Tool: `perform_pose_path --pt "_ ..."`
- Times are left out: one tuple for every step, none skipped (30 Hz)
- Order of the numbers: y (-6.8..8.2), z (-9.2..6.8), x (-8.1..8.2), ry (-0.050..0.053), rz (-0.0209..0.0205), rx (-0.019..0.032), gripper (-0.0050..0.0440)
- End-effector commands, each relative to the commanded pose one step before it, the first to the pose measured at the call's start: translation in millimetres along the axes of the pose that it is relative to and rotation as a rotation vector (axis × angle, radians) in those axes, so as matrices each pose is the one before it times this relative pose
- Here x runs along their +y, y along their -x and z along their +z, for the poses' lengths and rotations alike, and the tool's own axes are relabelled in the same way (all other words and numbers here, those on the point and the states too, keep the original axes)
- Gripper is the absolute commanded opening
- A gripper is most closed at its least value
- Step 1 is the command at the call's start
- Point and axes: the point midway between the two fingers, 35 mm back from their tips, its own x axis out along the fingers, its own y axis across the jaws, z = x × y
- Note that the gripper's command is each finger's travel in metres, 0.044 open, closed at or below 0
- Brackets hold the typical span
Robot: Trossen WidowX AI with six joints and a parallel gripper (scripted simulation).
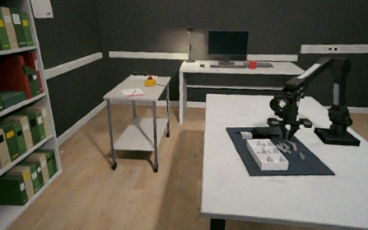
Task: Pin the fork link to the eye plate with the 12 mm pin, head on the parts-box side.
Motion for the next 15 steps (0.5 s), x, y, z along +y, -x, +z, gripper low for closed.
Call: perform_pose_path --pt "-1.9 -0.5 -0.43 -0.0001 0.0016 -0.0027 0.009" --pt "-0.76 -0.06 -0.01 0.0 -0.00001 0.00003 0.009" --pt "-0.82 -0.06 -0.02 0.0 -0.00002 0.00004 0.009" --pt "-0.88 -0.06 -0.02 0.0 -0.00001 0.00002 0.009" --pt "-0.93 -0.06 -0.02 0.0001 0.0 0.0 0.009" --pt "-0.97 -0.06 -0.02 0.0 0.0 0.00001 0.009" --pt "-1.04 -0.05 -0.01 0.0 0.0 0.0 0.009" --pt "-1.09 -0.05 -0.01 0.0 0.0 0.0 0.009" --pt "-1.12 -0.04 -0.01 0.0 0.0 0.0 0.009" --pt "-1.15 -0.04 -0.01 0.0 0.0 0.0 0.009" --pt "-1.2 -0.05 -0.01 0.0 0.0 0.0 0.009" --pt "-1.24 -0.06 -0.01 0.0 0.0 0.0 0.009" --pt "-1.25 -0.06 -0.02 0.0 0.0 0.0 0.009" --pt "-1.26 -0.06 -0.02 0.0 0.0 0.0 0.009" --pt "-1.3 -0.06 -0.01 0.0 0.0 0.0 0.009"
